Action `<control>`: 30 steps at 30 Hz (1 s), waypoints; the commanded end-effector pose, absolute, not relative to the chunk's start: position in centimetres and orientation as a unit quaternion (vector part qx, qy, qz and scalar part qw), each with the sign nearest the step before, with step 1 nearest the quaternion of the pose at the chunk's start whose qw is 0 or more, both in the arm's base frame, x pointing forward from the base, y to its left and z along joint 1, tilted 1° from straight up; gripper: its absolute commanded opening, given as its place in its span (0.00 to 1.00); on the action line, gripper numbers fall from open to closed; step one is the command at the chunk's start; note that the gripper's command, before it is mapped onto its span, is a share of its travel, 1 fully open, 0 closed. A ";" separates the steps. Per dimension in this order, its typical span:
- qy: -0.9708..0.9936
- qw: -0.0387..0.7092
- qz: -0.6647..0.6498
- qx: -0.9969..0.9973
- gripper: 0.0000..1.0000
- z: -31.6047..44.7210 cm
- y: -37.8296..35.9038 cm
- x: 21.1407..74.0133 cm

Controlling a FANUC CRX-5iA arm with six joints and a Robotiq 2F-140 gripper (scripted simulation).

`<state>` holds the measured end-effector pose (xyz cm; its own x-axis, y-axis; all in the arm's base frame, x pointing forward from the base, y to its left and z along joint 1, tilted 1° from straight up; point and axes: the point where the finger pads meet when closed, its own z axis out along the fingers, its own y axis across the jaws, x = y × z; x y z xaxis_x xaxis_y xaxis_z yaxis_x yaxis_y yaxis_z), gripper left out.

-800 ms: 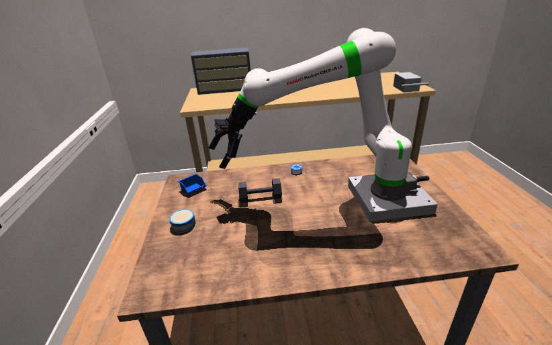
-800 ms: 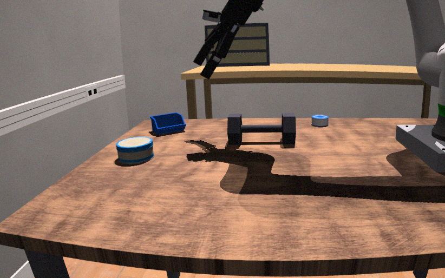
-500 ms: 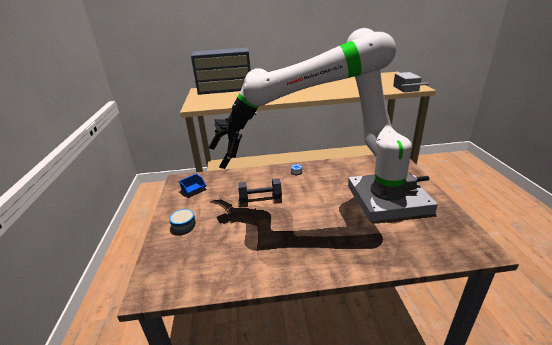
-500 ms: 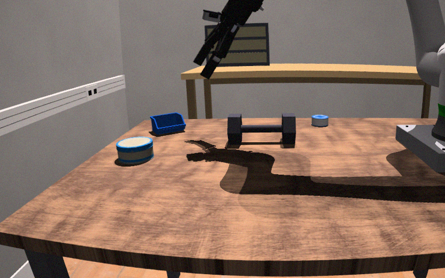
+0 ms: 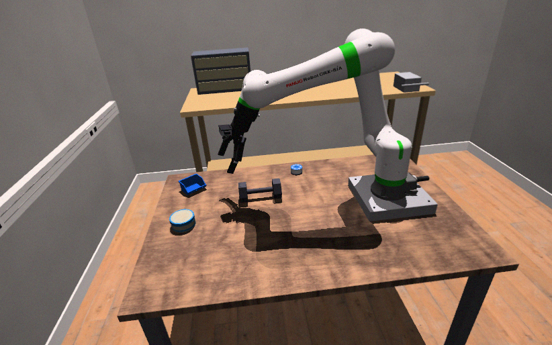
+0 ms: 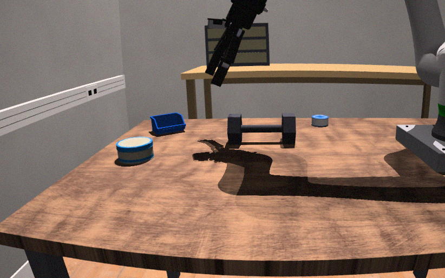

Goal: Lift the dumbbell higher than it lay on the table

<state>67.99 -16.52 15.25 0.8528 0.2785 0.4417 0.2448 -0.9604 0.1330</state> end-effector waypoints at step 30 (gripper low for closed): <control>-0.015 0.007 0.003 1.000 1.00 0.0 -14.3 54.4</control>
<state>54.19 -14.19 0.56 0.9995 -0.0306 0.0025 -0.0306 -0.9995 0.0122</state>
